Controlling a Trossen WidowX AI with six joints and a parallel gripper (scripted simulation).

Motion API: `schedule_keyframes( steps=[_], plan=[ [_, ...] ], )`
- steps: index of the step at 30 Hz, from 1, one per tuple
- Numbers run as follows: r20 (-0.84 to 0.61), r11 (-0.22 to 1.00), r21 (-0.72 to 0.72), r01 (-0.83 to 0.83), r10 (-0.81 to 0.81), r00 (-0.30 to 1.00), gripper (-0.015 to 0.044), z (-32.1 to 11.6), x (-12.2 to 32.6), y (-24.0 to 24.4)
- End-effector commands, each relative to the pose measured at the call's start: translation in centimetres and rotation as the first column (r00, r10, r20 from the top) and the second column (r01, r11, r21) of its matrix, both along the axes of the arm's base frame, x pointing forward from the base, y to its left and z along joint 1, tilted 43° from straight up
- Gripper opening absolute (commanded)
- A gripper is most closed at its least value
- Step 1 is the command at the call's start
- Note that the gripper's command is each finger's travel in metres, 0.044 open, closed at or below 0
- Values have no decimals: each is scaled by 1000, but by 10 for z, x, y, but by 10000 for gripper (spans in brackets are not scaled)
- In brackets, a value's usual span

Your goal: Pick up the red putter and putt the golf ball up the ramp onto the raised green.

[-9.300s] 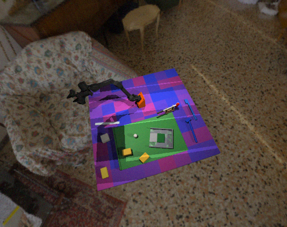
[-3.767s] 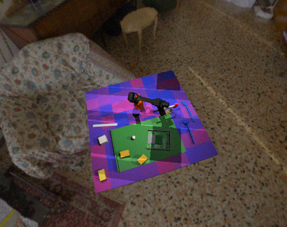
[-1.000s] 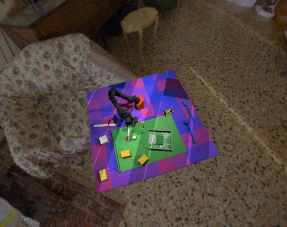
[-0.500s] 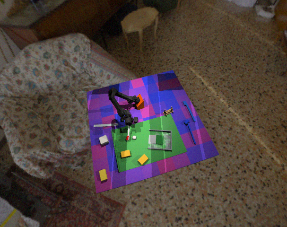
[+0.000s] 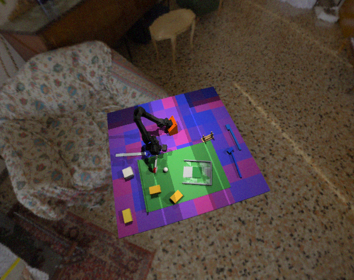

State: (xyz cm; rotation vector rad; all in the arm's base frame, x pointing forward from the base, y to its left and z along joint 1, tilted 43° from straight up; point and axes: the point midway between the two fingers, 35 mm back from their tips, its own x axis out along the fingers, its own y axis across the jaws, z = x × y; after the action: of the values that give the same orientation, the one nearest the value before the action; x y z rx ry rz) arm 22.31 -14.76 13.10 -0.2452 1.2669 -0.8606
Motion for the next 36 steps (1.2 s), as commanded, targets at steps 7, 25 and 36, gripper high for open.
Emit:
schedule_keyframes(
  steps=[7,25,36],
  plan=[
    [3,1000,17,-3,3,1000,0,-30,30,33],
    [8,1000,12,-8,8,1000,0,-54,57,120],
    [-6,1000,5,-11,11,1000,0,-44,54,130]
  ],
)
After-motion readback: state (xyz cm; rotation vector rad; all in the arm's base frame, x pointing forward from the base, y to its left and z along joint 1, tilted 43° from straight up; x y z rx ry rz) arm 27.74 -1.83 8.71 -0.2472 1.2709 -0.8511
